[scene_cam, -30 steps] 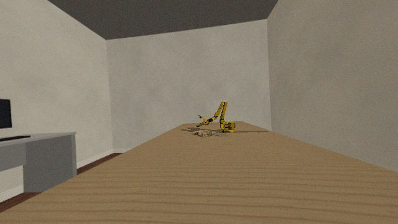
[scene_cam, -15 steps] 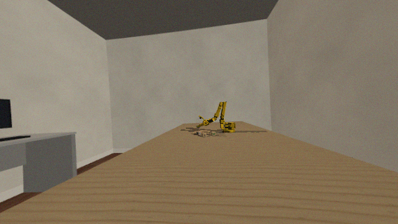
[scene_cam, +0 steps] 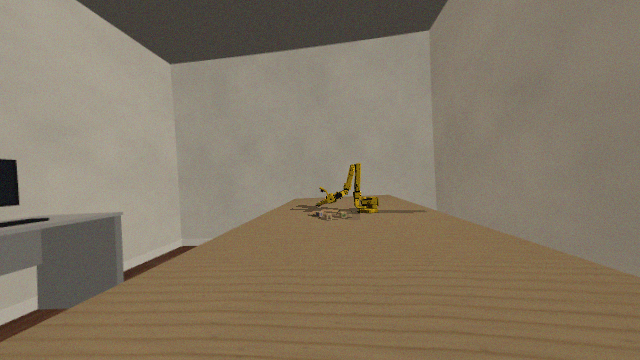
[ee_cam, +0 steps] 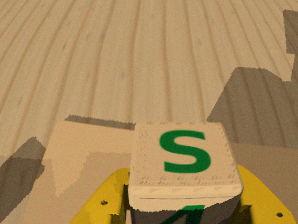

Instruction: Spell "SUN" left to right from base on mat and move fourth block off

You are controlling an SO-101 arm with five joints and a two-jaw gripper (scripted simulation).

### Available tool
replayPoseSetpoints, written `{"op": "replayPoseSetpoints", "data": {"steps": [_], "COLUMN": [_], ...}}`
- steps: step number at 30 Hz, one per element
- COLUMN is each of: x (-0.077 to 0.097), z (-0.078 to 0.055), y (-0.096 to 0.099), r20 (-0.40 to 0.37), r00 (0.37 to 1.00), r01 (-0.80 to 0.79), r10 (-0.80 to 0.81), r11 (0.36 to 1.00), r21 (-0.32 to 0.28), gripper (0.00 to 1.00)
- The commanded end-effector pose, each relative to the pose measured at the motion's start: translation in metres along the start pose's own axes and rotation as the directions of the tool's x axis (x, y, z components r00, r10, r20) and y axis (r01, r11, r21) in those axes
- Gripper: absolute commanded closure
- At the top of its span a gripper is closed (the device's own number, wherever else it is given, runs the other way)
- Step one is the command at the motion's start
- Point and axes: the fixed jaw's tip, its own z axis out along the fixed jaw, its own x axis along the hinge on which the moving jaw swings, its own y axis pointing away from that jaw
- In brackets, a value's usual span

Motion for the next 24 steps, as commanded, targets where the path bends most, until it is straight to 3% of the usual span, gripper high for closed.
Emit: {"op": "replayPoseSetpoints", "data": {"steps": [1, 24], "x": [-0.013, -0.0052], "z": [0.0032, 0.0066], "y": [0.0014, 0.0013], "r20": [0.071, 0.071], "r00": [0.997, 0.997], "r01": [0.006, 0.006], "r10": [-0.005, -0.005], "r11": [1.0, 1.0], "r21": [-0.005, -0.005], "gripper": [1.0, 1.0]}}
